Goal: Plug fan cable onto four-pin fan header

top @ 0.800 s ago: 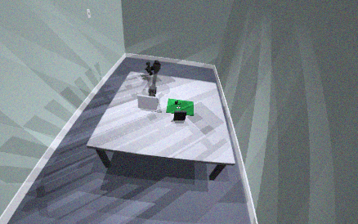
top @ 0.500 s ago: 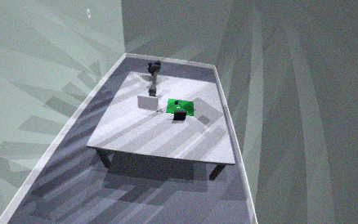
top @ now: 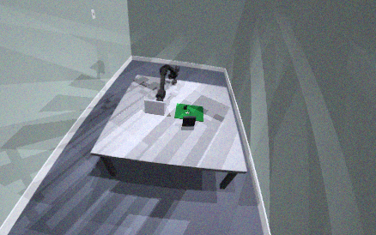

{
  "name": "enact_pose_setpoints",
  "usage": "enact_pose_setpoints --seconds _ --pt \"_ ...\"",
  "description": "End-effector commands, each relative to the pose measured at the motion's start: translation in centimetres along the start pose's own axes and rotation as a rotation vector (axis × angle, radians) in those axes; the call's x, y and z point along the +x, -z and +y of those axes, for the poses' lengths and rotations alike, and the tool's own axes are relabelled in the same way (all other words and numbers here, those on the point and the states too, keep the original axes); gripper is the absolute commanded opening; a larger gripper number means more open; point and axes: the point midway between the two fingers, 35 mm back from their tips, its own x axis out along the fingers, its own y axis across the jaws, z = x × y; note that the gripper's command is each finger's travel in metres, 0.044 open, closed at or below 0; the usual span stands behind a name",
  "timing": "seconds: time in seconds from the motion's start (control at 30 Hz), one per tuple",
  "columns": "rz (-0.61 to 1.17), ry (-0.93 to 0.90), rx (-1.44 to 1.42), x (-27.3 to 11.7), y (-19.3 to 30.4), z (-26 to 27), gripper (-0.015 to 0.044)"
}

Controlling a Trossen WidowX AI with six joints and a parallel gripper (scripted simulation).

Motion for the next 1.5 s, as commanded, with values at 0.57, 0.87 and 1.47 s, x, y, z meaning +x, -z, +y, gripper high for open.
enact_pose_setpoints --seconds 0.57,0.87,1.47 --pt "0.596 -0.445 0.925 -17.8 12.3 21.9 0.044" --pt "0.883 -0.509 1.44 -29.8 10.4 30.4 0.044" --pt "1.216 0.119 3.034 -47.7 -7.0 35.9 0.044"
